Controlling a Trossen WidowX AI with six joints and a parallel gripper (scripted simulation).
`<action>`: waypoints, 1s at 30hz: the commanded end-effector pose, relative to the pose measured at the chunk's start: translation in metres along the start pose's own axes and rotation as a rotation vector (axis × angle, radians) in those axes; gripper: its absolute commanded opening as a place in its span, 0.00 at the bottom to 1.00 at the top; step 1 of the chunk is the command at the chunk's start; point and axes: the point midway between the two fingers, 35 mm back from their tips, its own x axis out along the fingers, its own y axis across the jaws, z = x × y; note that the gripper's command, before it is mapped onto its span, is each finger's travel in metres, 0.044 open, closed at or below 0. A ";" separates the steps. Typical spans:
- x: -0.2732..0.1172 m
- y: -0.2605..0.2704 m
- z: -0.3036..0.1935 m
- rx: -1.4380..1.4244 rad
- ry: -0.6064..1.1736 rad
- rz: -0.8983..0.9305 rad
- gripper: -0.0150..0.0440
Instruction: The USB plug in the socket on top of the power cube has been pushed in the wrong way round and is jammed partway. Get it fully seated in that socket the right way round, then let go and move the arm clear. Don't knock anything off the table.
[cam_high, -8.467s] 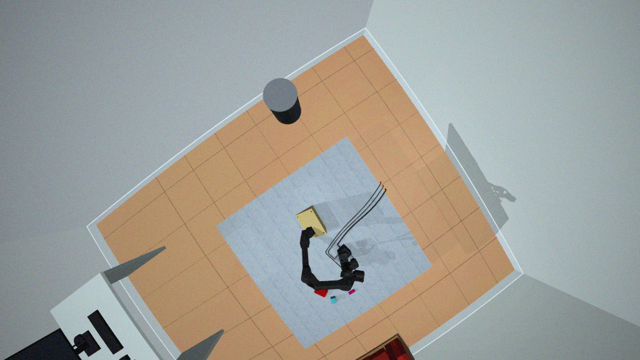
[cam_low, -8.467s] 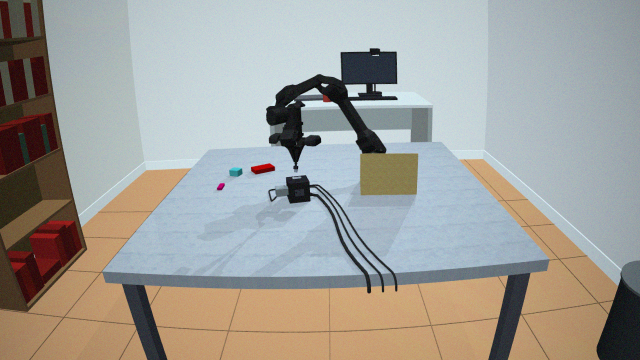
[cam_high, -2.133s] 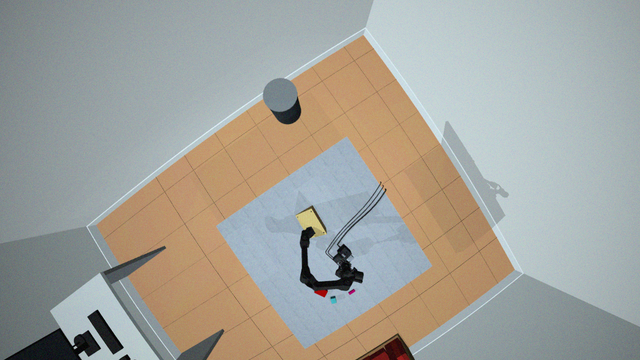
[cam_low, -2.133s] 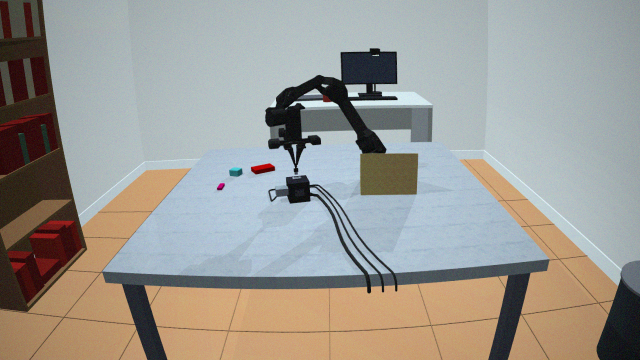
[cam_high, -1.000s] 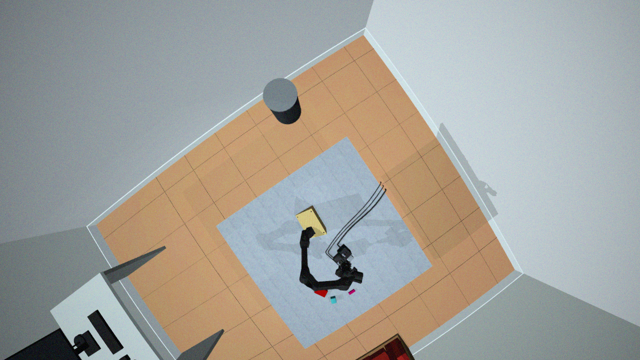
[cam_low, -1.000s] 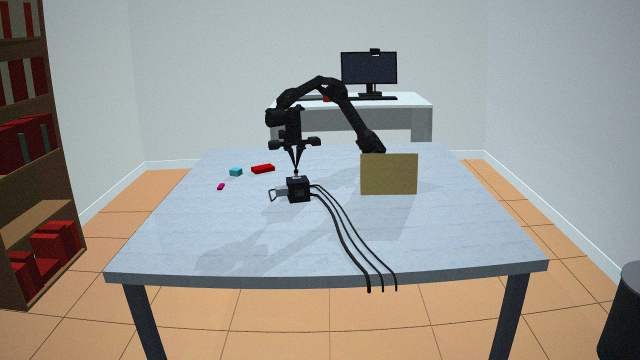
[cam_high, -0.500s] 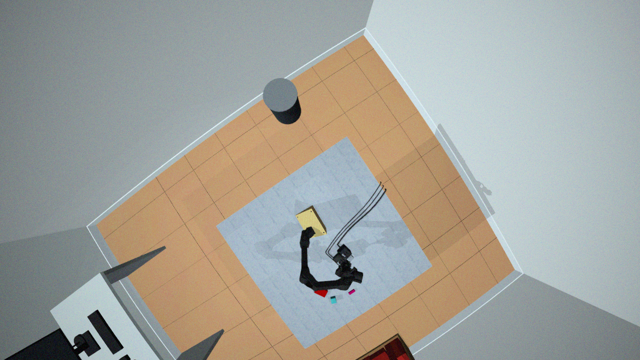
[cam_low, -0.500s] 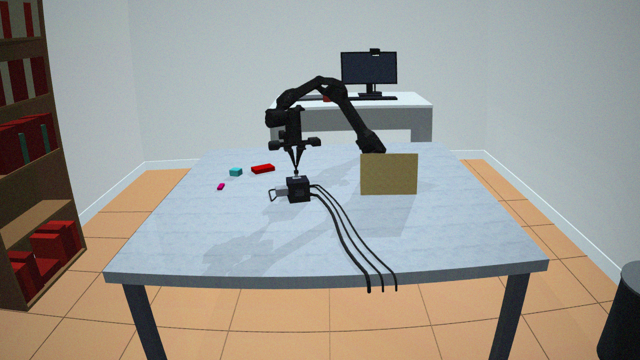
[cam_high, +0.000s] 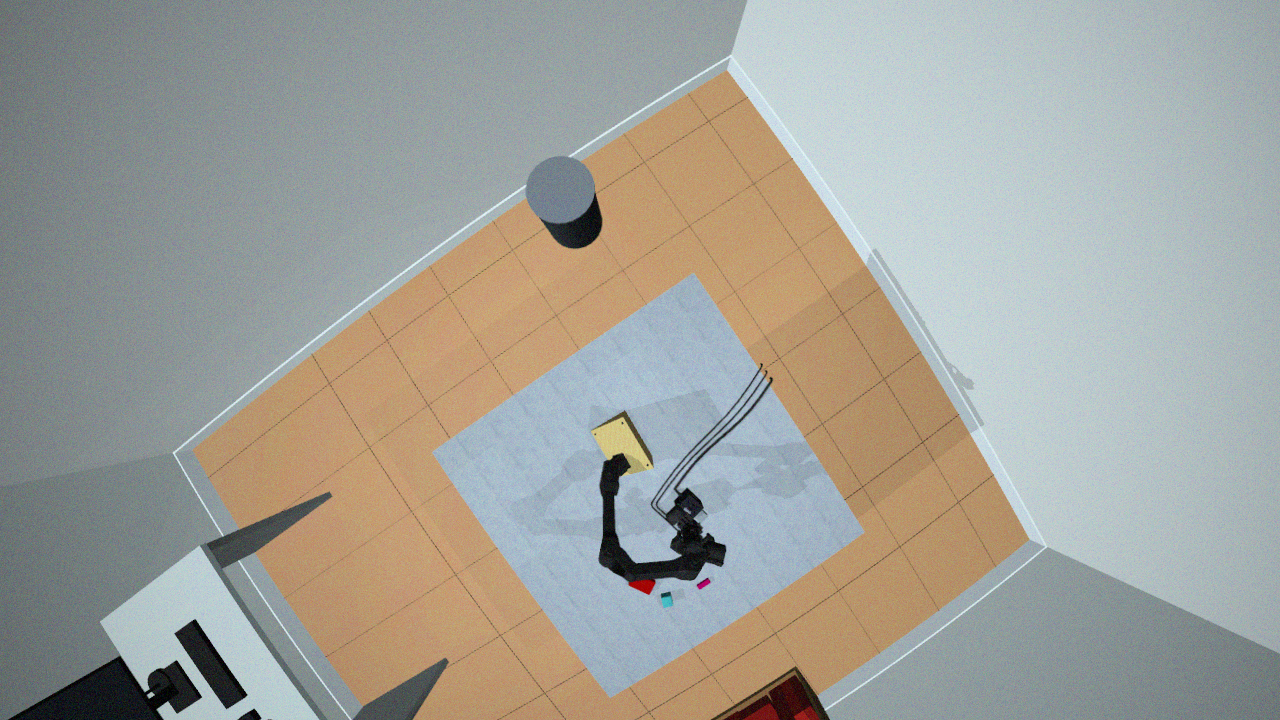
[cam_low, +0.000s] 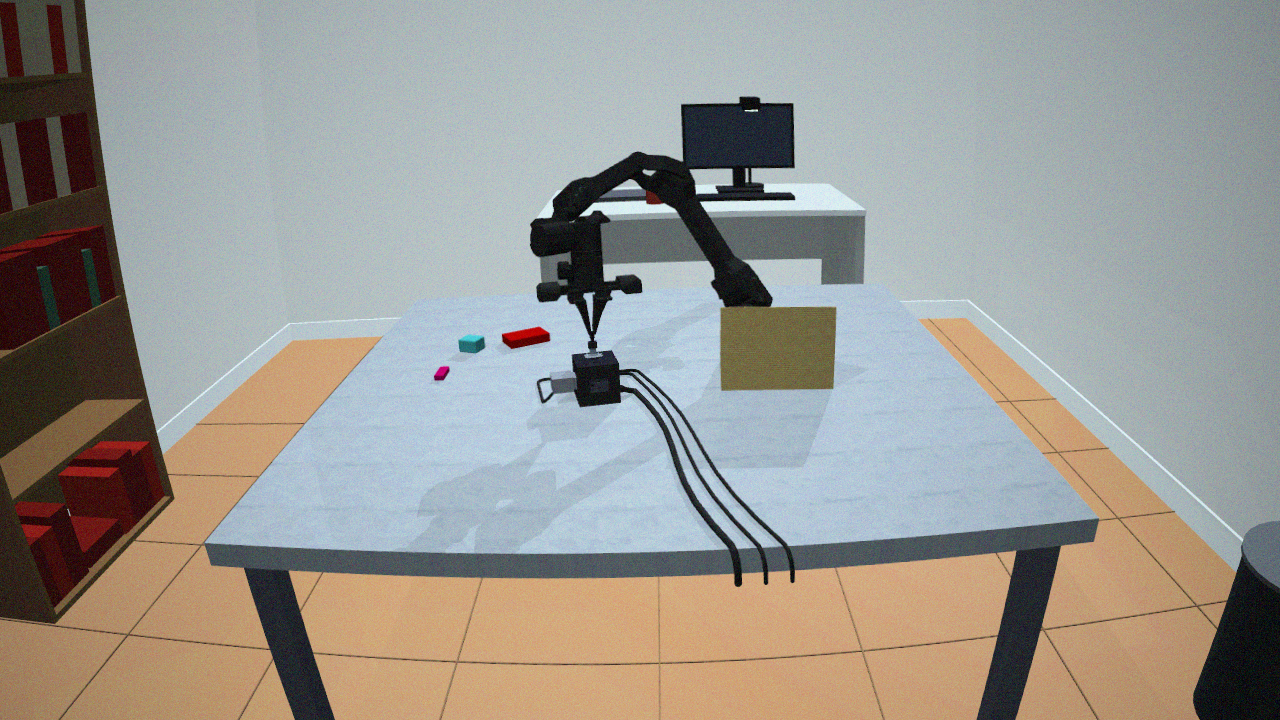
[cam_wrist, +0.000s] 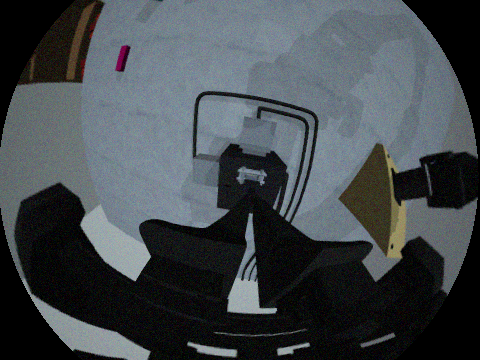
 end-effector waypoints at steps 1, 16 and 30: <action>0.001 0.000 -0.001 -0.003 0.005 -0.001 0.25; 0.002 0.000 0.000 -0.003 0.005 -0.001 0.25; 0.004 0.000 0.000 -0.003 0.005 -0.001 0.25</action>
